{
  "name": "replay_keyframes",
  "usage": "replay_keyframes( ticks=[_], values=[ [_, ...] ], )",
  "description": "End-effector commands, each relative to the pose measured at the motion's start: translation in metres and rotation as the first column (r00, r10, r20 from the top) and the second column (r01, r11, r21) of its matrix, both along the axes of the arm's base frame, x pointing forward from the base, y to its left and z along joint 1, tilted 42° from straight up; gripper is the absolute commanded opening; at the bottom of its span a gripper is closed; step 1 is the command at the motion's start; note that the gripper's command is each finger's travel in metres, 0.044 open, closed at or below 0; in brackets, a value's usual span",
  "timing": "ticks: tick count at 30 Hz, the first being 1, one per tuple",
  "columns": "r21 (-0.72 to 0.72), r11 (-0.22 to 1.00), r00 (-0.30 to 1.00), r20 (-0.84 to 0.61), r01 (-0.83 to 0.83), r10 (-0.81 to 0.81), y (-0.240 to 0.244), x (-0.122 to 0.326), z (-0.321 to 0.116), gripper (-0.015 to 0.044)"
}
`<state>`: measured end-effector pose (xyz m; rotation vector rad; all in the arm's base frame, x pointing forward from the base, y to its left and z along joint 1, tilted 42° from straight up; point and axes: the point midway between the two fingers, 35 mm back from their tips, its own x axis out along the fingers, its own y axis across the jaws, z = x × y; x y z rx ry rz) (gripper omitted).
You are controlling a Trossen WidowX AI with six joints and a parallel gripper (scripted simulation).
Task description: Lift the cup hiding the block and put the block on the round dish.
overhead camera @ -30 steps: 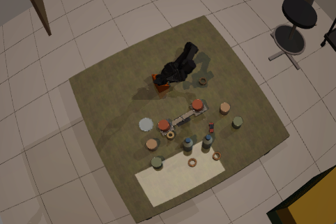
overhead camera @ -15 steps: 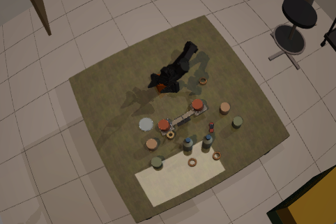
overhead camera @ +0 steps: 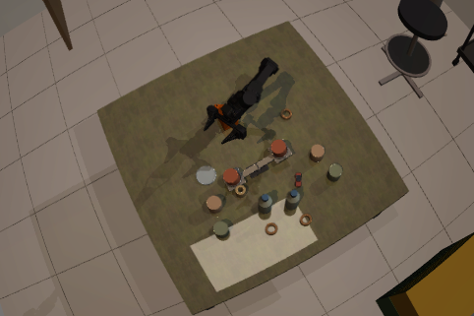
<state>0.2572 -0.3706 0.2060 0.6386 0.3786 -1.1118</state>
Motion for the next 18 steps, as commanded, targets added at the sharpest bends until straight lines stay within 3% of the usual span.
replay_keyframes(
  ticks=[1, 10, 18],
  values=[
    [0.055, 0.994, 0.992, -0.075, -0.096, 0.1, 0.012, -0.005, -0.018, 0.044],
    [0.204, 0.928, 0.921, -0.177, -0.312, 0.348, 0.046, -0.018, -0.053, 0.044],
    [0.335, 0.803, 0.806, -0.172, -0.493, 0.566, 0.084, -0.032, -0.077, 0.044]
  ],
)
